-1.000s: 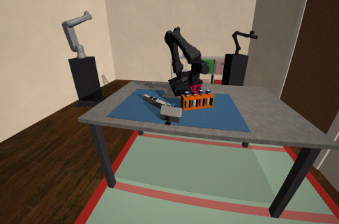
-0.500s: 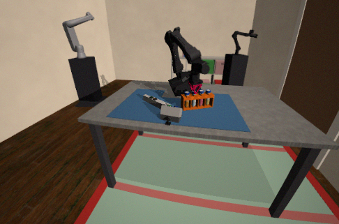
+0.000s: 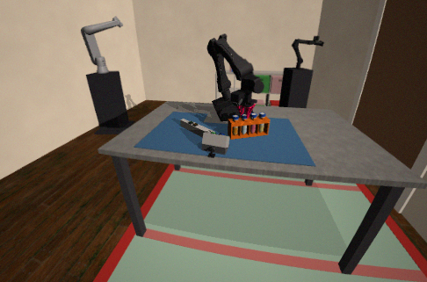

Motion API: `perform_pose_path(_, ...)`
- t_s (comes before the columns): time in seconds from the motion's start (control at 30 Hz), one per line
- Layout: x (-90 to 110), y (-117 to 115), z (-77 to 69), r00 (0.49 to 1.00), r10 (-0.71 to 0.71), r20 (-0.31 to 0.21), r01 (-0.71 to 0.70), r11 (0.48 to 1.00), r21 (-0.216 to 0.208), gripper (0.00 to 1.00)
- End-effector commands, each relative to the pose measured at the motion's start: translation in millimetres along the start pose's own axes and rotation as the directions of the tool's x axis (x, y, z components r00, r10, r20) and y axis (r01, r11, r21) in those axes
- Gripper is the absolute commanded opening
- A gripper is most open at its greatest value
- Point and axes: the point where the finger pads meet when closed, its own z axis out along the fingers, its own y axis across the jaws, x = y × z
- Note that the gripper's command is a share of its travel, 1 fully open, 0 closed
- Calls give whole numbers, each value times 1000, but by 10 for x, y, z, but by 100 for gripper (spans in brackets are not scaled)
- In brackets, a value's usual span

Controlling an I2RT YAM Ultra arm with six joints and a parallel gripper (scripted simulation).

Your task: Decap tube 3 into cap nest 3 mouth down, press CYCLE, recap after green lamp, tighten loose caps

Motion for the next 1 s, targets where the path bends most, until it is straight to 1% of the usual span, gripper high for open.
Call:
perform_pose_path(0.0,-18,16,-27,986,-169,11,169,986,-5,0)
perform_pose_path(0.1,-18,16,-27,949,-314,11,315,949,-4,0)
perform_pose_path(0.23,-18,16,-29,868,-497,12,497,868,-2,0)
perform_pose_path(0.37,-18,16,-30,752,-659,12,659,752,1,0)
perform_pose_path(0.5,-18,16,-31,606,-796,12,796,606,3,0)
perform_pose_path(0.57,-18,16,-31,606,-796,12,796,606,3,0)
perform_pose_path(0.73,-18,16,-32,390,-921,10,921,390,6,0)
perform_pose_path(0.87,-18,16,-33,199,-980,9,980,200,8,0)
perform_pose_path(0.97,-18,16,-34,51,-999,8,999,51,9,0)
